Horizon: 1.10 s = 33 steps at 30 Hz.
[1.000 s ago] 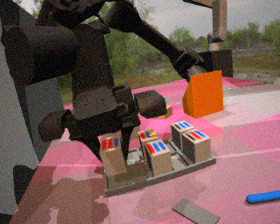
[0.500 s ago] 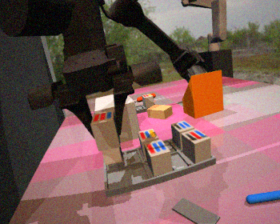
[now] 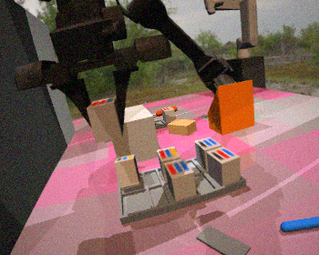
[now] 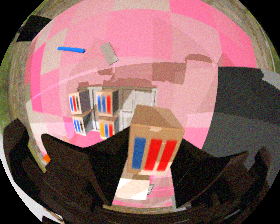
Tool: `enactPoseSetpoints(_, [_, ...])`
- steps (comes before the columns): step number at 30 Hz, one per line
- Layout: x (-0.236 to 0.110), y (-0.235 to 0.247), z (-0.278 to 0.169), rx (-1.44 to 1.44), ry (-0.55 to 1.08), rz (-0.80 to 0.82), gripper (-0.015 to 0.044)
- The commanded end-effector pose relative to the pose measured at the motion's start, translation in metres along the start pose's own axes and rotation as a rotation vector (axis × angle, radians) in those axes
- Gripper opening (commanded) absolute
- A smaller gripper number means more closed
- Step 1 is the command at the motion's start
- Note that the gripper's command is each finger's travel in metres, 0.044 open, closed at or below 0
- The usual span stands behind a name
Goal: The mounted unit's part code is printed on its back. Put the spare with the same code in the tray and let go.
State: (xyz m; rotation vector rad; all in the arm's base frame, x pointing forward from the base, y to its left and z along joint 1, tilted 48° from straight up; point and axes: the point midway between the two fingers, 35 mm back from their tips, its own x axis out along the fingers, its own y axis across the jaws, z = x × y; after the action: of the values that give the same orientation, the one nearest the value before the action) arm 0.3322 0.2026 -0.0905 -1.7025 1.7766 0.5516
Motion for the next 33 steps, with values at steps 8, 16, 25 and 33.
enactPoseSetpoints(8, [-0.018, -0.018, -0.026, -0.005, -0.013, 0.000, 0.0000])
enactPoseSetpoints(16, [-0.026, -0.045, -0.077, -0.013, -0.027, -0.003, 0.0000])
enactPoseSetpoints(25, [-0.030, -0.067, -0.137, -0.020, -0.035, -0.008, 0.0000])
enactPoseSetpoints(33, [-0.030, -0.078, -0.193, -0.023, -0.034, -0.013, 0.0000])
